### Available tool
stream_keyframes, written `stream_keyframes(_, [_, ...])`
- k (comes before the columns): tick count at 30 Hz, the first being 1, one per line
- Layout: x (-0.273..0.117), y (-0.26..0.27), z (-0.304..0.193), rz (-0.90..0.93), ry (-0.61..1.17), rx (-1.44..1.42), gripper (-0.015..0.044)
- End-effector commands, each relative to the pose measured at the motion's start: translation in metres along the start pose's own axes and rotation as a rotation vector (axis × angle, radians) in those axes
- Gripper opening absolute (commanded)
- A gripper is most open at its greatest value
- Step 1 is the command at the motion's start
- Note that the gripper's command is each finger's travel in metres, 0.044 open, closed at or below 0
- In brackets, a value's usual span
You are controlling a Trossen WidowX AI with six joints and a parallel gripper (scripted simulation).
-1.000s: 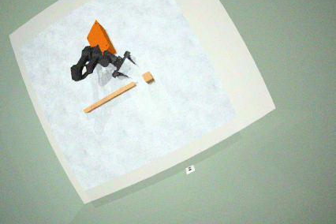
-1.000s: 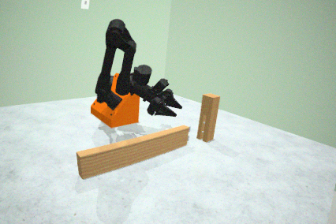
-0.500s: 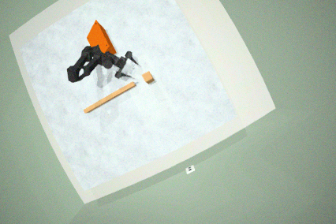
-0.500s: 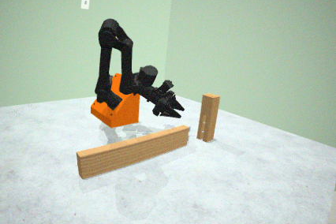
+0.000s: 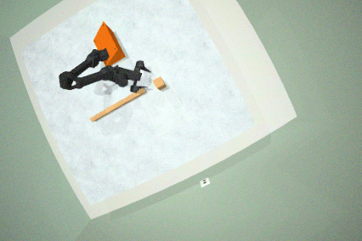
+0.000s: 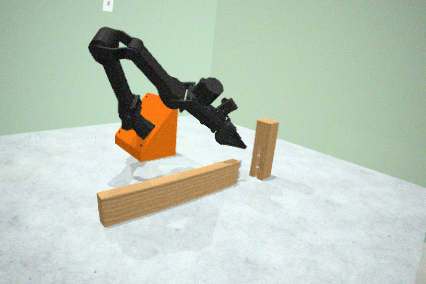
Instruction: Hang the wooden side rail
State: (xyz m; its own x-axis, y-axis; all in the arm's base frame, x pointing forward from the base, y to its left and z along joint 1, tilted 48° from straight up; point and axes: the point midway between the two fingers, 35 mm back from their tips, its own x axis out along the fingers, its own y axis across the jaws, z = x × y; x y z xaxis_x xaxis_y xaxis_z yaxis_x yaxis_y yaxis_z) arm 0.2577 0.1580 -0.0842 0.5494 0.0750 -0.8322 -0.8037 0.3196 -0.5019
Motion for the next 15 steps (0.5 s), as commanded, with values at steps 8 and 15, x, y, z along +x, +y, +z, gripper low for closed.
stream_keyframes(8, [-0.044,-0.043,0.012,0.208,0.073,-0.102,0.0440])
stream_keyframes(15, [-0.044,-0.043,0.012,0.208,0.073,-0.102,0.0440])
